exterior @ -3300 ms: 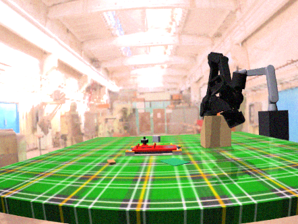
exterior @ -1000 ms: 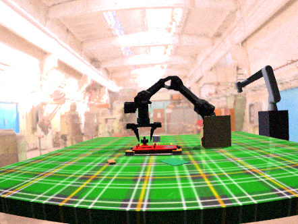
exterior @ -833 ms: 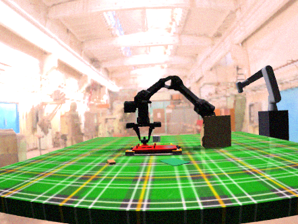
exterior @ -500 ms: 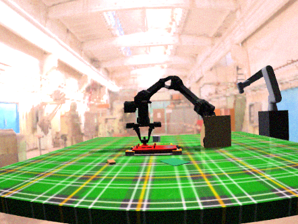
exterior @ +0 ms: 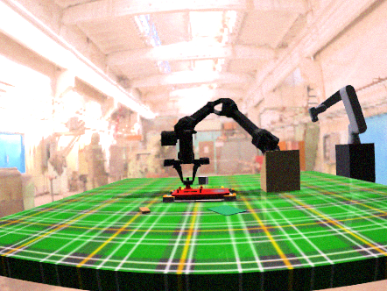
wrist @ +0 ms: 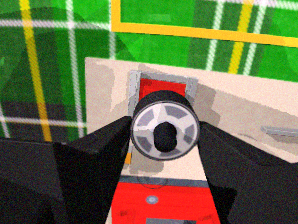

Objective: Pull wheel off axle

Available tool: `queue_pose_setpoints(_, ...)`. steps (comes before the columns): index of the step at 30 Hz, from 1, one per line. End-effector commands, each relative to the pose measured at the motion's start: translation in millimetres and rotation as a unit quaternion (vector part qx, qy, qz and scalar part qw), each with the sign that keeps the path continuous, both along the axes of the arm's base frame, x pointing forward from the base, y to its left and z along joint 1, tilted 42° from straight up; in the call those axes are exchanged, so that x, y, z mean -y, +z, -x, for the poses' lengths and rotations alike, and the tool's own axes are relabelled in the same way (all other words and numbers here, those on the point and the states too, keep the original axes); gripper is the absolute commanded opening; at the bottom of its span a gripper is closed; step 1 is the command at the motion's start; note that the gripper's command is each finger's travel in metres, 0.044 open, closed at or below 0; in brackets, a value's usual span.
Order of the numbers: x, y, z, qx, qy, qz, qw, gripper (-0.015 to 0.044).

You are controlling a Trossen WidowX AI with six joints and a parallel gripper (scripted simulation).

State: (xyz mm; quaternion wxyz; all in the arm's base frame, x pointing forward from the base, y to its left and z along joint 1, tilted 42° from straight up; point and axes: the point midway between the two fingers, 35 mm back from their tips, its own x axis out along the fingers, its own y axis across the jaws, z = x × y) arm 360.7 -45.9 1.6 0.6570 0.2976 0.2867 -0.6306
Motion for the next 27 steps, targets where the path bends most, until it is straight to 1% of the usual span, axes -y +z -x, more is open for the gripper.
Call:
queue_pose_setpoints(1,-1.4,2.0,-0.4,0.001,-0.001,0.000,1.000,0.0000)
queue_pose_setpoints(27,-7.2,8.3,-0.3,0.002,0.000,0.000,1.000,0.0000)
